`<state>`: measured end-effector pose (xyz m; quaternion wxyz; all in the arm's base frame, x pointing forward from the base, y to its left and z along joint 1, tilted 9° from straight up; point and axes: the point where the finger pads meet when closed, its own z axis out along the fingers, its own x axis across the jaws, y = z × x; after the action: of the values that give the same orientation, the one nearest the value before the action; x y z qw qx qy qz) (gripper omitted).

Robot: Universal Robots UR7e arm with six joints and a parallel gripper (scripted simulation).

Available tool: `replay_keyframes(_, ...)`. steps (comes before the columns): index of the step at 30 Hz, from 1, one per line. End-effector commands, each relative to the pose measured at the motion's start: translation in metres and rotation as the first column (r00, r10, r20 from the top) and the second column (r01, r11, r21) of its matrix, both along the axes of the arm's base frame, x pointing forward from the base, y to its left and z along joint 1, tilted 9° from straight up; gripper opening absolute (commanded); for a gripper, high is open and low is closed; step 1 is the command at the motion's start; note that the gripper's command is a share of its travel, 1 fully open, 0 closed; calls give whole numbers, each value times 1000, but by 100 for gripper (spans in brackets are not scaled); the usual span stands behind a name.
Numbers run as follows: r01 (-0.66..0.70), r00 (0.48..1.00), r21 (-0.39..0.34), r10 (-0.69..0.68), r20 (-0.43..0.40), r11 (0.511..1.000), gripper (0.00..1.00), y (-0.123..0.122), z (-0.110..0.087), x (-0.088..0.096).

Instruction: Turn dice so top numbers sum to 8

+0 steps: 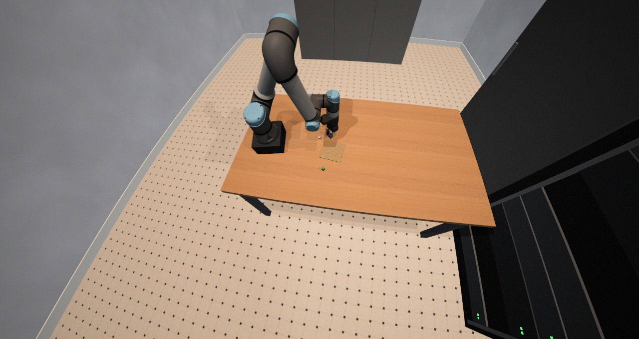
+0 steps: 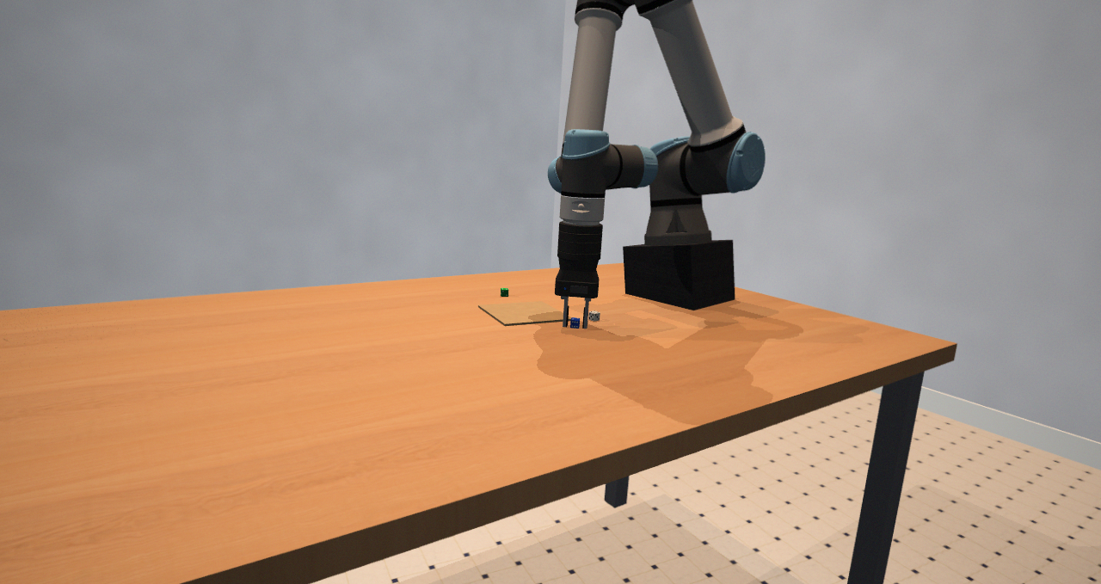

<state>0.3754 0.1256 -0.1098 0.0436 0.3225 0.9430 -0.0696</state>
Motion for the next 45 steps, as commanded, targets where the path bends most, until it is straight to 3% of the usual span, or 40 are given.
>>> replay_keyframes(1,0,1000,0,0,1,1000,64,0,0,0)
replay_keyframes(15,0,1000,0,0,1,1000,64,0,0,0)
replay_keyframes(16,0,1000,0,0,1,1000,34,0,0,0)
replay_keyframes(45,0,1000,0,0,1,1000,34,0,0,0)
